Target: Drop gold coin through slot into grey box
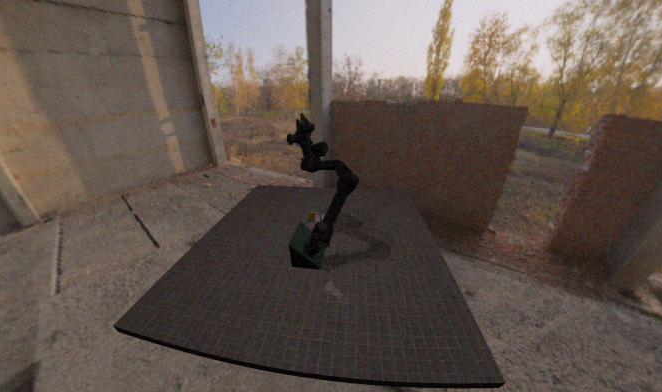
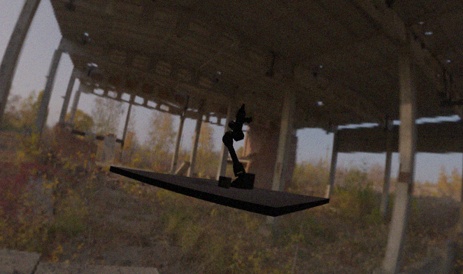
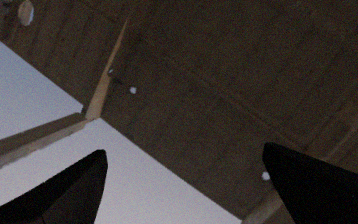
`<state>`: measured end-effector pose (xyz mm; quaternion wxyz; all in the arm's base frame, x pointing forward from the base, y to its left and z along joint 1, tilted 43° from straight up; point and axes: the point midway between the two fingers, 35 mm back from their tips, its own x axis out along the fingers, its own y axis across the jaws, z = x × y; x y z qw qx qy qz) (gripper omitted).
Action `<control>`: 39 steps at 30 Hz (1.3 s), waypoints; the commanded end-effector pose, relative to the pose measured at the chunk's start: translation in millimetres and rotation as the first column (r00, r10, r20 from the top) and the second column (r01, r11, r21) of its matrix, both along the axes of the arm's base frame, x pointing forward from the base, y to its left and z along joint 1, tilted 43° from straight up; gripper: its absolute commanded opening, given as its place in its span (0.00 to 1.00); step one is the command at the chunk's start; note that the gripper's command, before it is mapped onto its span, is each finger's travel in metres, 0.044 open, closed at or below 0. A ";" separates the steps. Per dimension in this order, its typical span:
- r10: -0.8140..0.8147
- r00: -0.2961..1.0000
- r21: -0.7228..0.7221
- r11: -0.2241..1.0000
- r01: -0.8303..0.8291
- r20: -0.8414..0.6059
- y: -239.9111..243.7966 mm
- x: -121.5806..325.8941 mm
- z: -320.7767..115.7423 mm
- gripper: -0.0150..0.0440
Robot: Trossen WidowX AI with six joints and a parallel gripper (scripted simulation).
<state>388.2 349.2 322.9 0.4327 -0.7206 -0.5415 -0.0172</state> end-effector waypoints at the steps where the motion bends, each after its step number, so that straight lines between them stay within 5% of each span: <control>1: -0.002 1.000 -0.003 1.000 0.002 -0.013 0.2 2.1 -1.7 0.89; 9: -0.186 0.816 -0.142 0.982 0.128 -0.547 -10.6 79.5 -94.4 0.53; 18: -0.490 0.228 -0.426 0.861 0.279 -0.841 -72.6 111.2 -222.7 0.53; 28: -0.669 -0.455 -0.807 0.528 0.265 -0.587 -182.1 68.0 -312.0 0.53; 39: -0.602 -0.798 -0.998 0.058 -0.005 -0.031 -288.2 -9.1 -304.4 0.53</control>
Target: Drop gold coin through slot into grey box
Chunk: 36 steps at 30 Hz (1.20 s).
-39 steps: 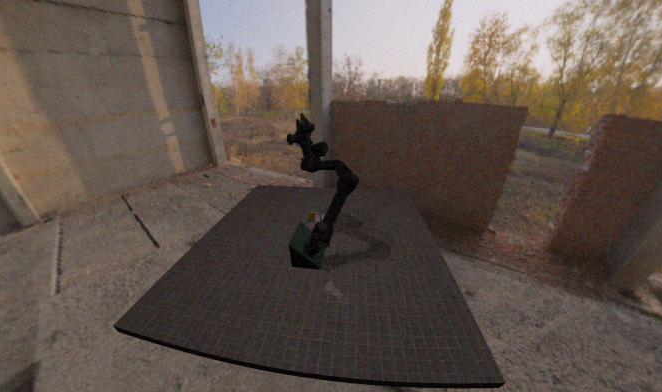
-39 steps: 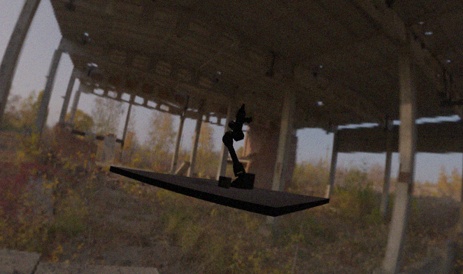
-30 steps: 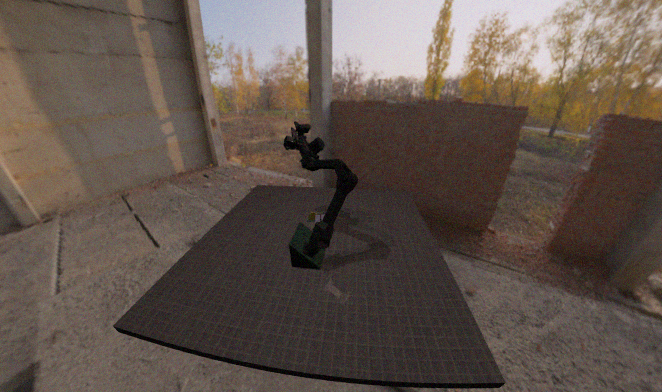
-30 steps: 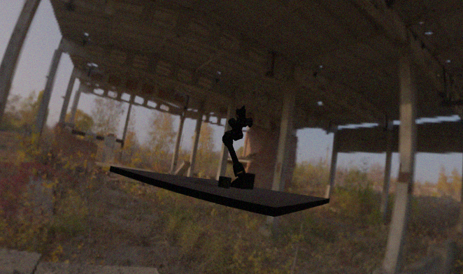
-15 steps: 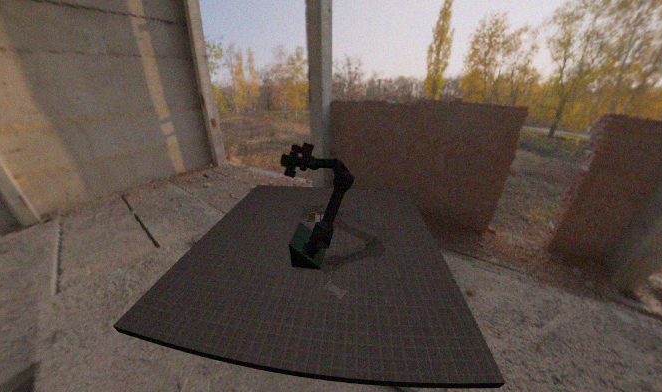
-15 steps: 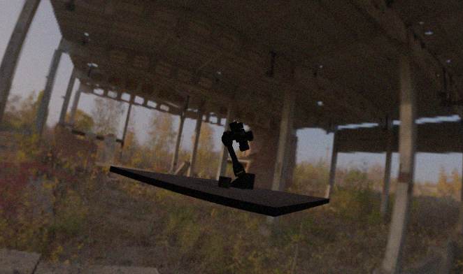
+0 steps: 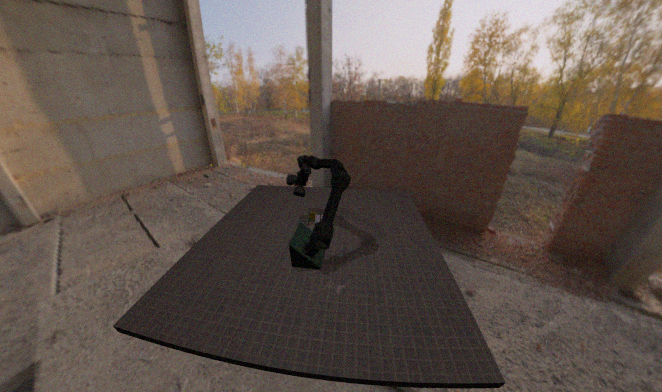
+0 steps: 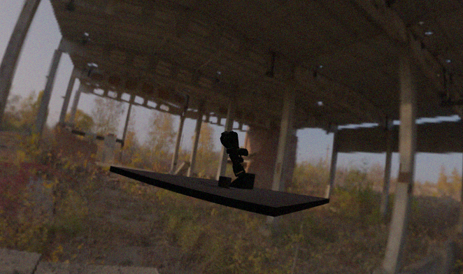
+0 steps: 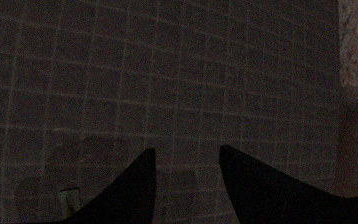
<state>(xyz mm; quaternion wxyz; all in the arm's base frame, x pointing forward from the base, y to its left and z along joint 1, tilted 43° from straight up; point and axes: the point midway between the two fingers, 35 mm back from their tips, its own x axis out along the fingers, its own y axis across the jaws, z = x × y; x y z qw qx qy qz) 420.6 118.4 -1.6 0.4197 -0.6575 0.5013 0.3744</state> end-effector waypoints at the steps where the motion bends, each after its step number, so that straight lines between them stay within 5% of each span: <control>1: -0.212 0.957 -0.329 0.934 0.140 -0.196 -65.5 -47.6 25.2 0.53; 36: -0.236 0.947 -0.375 0.916 0.143 -0.216 -123.1 -65.7 -11.1 0.53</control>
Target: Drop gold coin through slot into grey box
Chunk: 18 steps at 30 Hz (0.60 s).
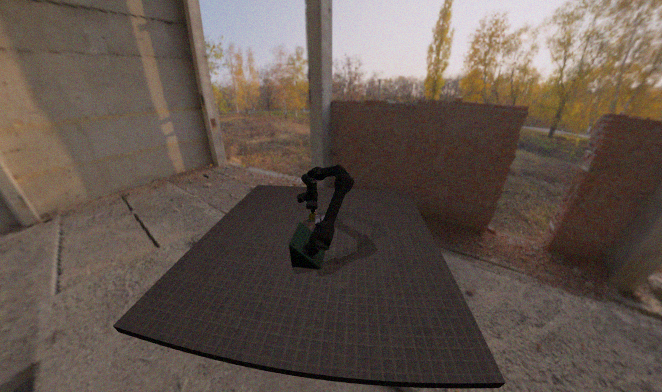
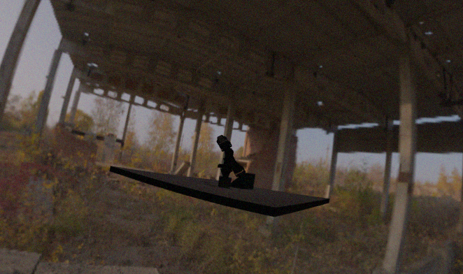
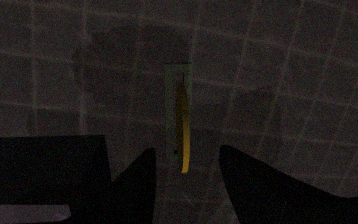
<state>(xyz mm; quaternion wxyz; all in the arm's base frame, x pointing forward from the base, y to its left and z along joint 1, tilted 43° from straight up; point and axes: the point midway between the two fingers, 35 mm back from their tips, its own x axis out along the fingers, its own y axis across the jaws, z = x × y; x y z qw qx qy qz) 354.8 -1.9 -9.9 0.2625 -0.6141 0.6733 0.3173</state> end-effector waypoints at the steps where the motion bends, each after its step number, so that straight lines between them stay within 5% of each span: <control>1: 0.005 1.000 -0.003 1.000 -0.005 0.000 -4.0 0.1 -4.1 0.53; 18: 0.005 1.000 -0.004 1.000 -0.005 0.000 -21.8 -2.6 -24.4 0.53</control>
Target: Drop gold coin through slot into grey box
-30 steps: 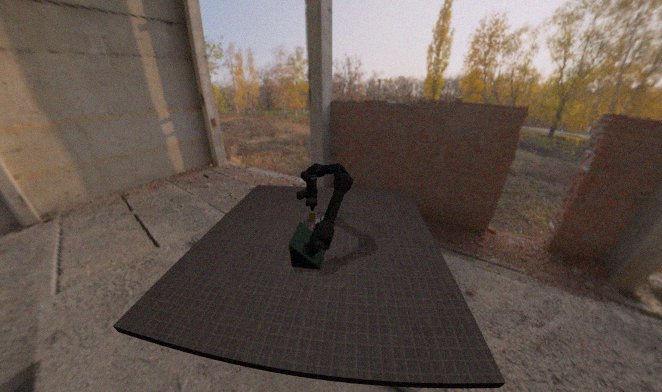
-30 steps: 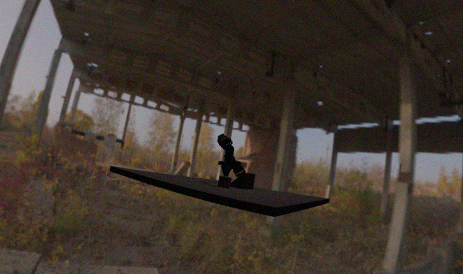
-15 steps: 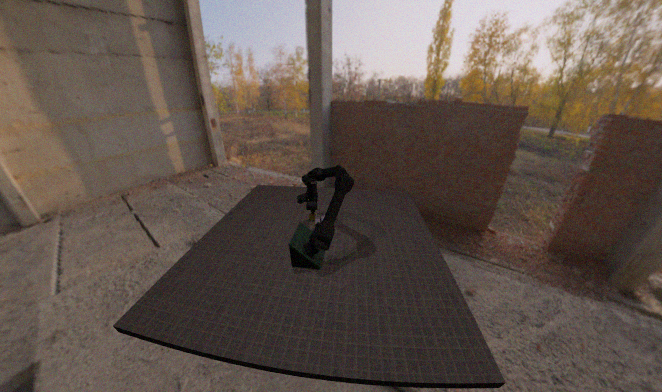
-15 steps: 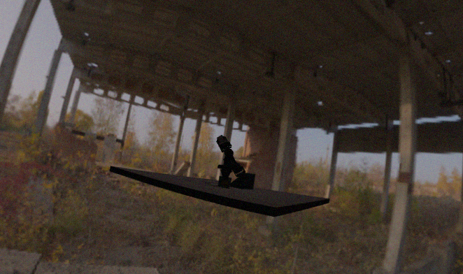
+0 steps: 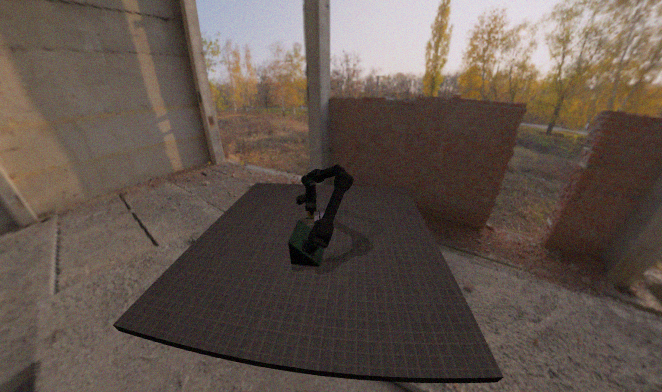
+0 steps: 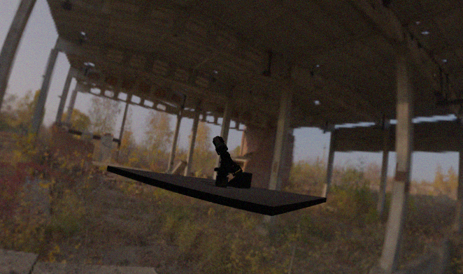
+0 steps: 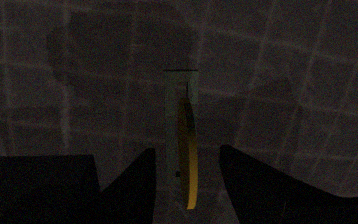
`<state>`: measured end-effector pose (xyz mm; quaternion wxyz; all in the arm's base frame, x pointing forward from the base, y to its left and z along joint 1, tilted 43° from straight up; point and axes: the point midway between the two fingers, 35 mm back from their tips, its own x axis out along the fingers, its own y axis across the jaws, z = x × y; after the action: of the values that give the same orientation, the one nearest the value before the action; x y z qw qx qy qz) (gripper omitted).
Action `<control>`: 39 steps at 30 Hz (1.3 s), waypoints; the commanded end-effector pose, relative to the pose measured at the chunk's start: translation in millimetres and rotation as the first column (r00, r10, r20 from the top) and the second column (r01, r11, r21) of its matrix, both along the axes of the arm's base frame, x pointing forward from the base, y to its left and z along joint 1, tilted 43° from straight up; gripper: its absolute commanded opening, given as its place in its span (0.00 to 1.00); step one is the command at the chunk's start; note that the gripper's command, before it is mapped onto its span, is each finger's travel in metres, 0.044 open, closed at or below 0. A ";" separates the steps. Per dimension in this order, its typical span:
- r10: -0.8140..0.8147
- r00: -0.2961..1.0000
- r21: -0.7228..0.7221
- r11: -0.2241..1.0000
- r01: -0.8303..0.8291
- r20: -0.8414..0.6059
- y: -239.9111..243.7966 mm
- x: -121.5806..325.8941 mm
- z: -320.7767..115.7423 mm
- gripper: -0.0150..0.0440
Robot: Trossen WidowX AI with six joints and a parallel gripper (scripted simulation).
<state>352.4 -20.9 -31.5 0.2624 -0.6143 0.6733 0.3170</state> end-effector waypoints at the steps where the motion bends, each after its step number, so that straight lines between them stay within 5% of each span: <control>1: 0.005 1.000 -0.004 1.000 -0.005 -0.001 -3.9 -0.4 -3.9 0.53; 13: 0.005 1.000 -0.005 1.000 -0.005 -0.001 -14.9 -3.3 -15.7 0.53; 19: 0.005 1.000 -0.005 1.000 -0.005 -0.001 -14.9 -3.3 -15.7 0.26; 39: 0.005 1.000 -0.002 1.000 -0.005 0.000 3.2 2.4 2.6 0.25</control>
<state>353.0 -23.8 -33.7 0.2579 -0.6164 0.6732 0.3168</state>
